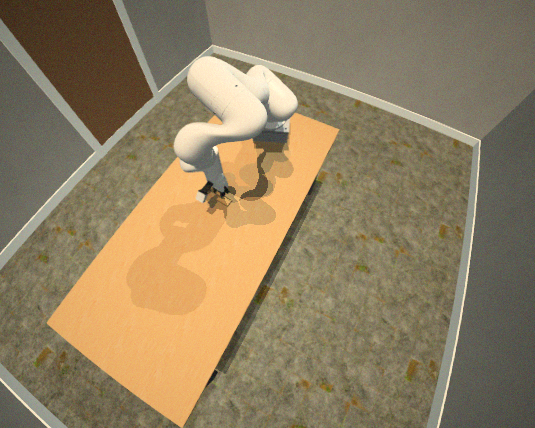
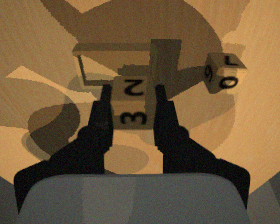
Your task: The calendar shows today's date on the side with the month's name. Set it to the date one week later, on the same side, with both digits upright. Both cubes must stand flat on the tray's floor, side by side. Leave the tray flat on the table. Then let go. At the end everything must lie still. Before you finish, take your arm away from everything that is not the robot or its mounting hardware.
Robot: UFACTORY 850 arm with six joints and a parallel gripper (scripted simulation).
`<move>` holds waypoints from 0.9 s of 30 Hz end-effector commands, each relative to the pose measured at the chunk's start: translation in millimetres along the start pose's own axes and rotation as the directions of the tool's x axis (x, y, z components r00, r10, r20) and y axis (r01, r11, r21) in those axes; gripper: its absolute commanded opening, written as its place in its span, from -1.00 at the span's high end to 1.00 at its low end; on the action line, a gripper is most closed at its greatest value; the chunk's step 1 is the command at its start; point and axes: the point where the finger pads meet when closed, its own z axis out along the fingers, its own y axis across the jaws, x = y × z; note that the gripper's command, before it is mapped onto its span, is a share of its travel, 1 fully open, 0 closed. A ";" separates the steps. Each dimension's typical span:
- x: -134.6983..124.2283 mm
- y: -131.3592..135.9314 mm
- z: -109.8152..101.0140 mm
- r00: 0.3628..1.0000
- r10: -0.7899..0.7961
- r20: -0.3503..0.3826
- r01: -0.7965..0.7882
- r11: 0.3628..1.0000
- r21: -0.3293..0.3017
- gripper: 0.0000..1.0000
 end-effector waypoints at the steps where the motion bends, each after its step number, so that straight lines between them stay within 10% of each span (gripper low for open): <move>1: 0.4 0.1 0.8 1.000 0.000 -0.001 0.000 1.000 0.000 0.43; 27: 0.4 0.1 19.2 1.000 0.000 -0.001 0.000 1.000 0.000 0.43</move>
